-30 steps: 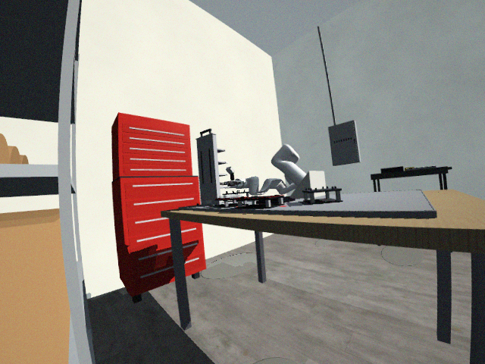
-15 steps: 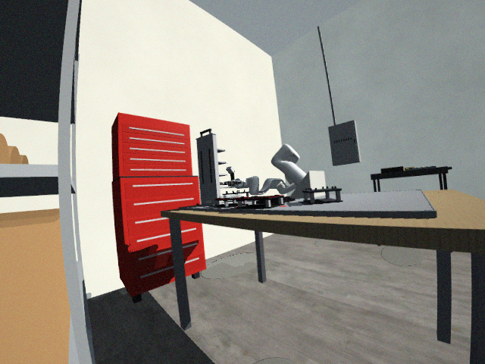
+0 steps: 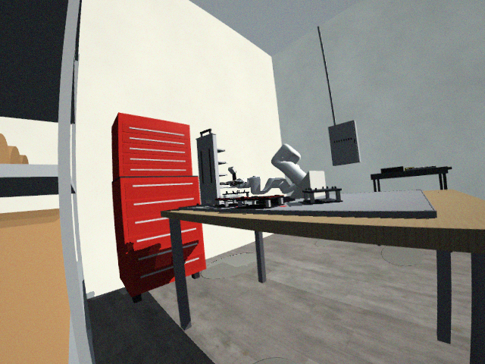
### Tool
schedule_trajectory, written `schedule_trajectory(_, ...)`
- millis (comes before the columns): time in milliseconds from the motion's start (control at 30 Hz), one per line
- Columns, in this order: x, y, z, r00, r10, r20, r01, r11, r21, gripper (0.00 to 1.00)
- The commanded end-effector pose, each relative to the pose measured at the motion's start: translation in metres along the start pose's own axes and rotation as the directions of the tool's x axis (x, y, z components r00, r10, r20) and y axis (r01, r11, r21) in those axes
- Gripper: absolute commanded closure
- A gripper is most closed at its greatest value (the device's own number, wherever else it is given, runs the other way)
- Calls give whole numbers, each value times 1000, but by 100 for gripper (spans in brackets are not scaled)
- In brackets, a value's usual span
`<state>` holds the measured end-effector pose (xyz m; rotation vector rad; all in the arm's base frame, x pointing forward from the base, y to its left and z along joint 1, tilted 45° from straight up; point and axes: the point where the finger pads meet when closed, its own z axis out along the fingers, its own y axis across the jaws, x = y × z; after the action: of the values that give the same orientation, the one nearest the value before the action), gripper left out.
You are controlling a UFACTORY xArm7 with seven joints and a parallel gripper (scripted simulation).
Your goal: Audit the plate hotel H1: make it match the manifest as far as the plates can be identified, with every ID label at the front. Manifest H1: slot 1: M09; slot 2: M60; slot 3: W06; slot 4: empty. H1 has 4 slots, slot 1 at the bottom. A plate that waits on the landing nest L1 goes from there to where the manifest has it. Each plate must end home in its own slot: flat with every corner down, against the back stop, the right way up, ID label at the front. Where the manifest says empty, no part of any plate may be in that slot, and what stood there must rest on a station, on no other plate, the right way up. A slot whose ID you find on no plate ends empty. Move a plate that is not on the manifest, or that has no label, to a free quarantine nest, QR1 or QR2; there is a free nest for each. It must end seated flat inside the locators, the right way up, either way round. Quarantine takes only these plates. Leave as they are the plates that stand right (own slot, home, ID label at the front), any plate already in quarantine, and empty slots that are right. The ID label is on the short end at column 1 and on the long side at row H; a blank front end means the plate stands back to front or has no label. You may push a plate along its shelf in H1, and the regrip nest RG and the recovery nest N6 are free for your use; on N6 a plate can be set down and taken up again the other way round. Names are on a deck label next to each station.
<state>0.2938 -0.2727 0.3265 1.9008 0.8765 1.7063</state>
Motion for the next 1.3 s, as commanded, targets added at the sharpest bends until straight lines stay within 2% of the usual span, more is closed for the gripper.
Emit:
schedule_trajectory(0, 1, 0, -8, 1000, -2, -1, 2, 1000, 1, 100)
schedule_trajectory(1267, 1, 0, -64, 1000, -2, 0, 2, 1000, 1, 100)
